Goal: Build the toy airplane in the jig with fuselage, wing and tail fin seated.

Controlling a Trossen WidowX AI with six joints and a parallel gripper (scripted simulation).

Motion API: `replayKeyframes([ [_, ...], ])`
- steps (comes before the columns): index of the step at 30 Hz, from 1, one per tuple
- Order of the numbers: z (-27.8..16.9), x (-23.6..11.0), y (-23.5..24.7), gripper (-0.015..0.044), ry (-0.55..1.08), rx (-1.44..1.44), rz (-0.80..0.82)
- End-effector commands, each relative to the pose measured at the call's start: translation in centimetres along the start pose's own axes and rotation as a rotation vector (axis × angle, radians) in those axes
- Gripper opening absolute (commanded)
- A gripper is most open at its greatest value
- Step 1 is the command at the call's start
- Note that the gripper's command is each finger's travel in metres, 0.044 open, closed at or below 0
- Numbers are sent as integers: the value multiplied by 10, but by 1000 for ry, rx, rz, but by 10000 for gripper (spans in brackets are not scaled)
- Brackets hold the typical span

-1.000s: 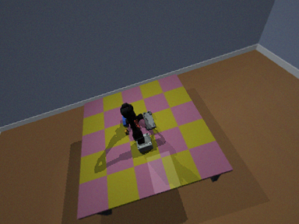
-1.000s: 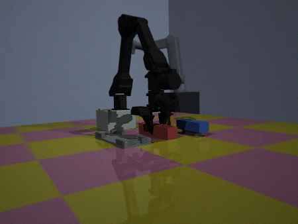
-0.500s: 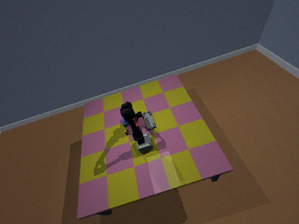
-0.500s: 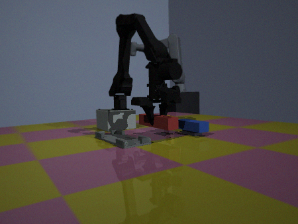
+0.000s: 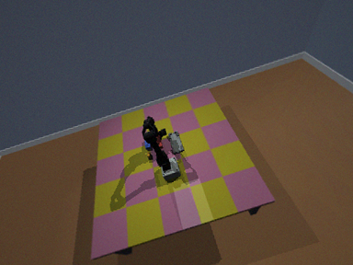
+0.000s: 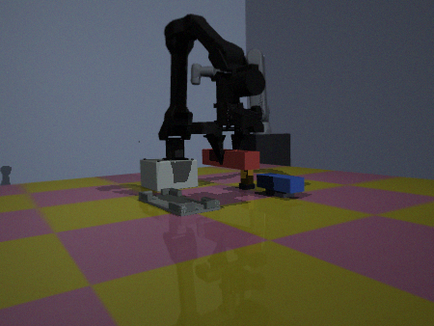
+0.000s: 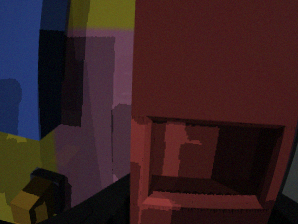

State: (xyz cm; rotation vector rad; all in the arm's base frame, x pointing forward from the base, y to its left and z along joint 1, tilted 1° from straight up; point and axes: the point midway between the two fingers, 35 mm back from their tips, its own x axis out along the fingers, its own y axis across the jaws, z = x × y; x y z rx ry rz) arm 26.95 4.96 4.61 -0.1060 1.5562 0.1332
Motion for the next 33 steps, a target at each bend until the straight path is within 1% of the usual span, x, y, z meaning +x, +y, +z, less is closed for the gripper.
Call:
replayKeyframes([
  [1,2,-14,1,0,-13,-1,4],
  [11,-4,-46,0,0,-14,-1,3],
  [14,-5,-50,0,0,-14,-1,3],
  [33,-2,-26,-52,0,-14,-2,-2],
])
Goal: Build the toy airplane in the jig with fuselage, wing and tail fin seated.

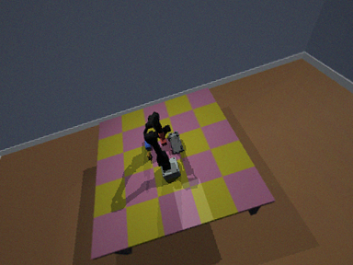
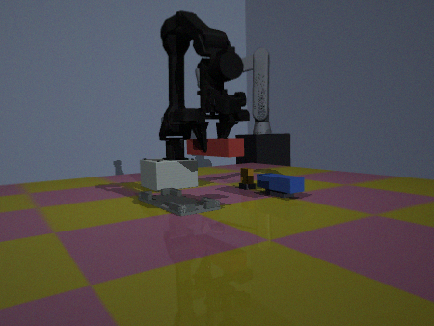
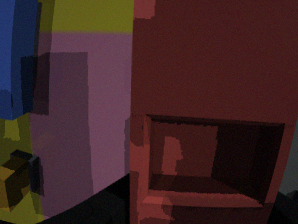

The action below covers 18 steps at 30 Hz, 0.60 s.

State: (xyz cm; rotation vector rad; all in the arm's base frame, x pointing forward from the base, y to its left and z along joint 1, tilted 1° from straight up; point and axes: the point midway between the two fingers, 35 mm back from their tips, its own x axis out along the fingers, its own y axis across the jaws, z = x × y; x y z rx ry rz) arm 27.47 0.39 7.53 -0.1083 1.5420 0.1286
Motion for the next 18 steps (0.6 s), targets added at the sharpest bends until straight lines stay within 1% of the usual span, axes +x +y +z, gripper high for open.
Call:
replayKeyframes([
  [1,-1,5,-10,0,0,-3,3],
  [18,-11,28,-60,0,1,-4,-1],
])
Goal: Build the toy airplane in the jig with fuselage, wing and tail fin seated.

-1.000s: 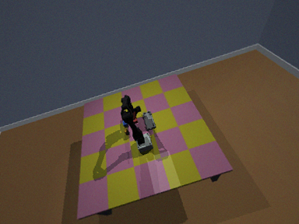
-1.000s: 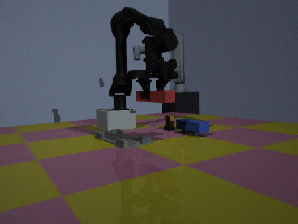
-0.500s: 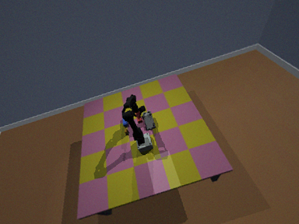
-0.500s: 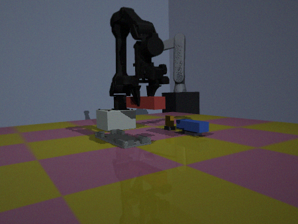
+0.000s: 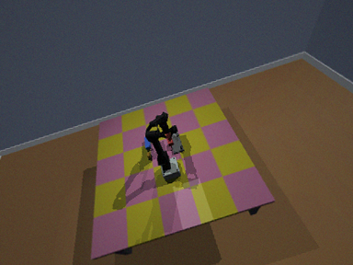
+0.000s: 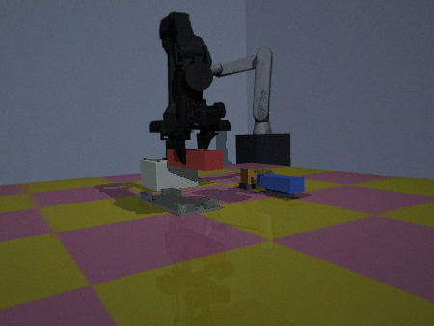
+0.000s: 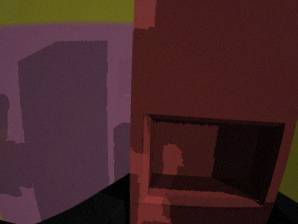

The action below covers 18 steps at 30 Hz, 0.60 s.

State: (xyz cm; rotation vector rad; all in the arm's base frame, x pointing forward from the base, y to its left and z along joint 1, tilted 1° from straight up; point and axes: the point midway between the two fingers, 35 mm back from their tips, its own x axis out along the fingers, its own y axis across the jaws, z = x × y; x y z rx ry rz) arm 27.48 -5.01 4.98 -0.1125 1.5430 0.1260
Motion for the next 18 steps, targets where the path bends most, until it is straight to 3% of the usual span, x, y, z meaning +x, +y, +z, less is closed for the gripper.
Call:
replayKeyframes([
  [1,-4,5,-9,0,-1,-3,3],
  [16,-20,23,-47,0,1,-3,0],
  [18,-20,23,-47,53,1,-3,0],
])
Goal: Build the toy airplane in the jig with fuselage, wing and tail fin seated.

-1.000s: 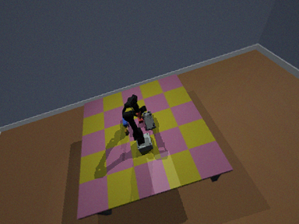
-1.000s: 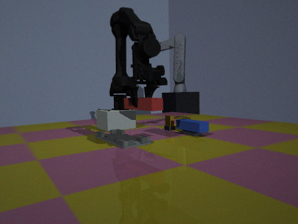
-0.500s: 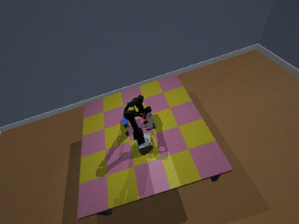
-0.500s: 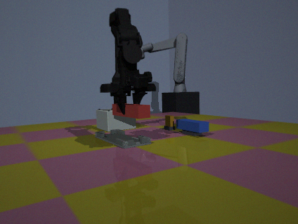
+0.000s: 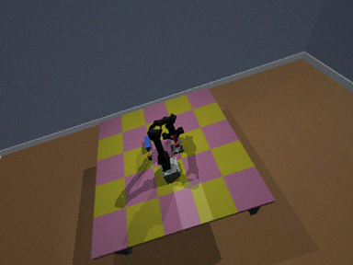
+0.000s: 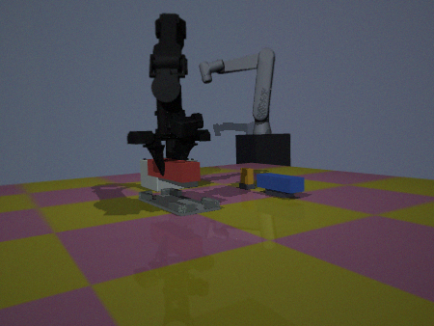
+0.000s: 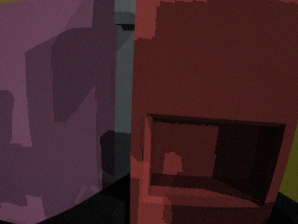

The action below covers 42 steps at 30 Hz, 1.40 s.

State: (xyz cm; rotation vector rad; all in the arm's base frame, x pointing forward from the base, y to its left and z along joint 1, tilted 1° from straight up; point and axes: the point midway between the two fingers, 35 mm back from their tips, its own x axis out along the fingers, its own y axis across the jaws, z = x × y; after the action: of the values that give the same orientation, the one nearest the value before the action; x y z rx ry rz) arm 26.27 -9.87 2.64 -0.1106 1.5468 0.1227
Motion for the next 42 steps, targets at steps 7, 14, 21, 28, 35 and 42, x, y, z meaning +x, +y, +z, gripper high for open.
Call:
replayKeyframes([
  [7,0,1,0,196,-3,-7,1],
  [14,0,1,0,196,-3,-7,1],
  [21,0,8,-1,196,-3,-7,1],
  [28,1,19,-1,196,-3,-7,1],
  [35,0,31,-1,196,-3,-7,1],
  [42,0,41,0,196,-3,-7,1],
])
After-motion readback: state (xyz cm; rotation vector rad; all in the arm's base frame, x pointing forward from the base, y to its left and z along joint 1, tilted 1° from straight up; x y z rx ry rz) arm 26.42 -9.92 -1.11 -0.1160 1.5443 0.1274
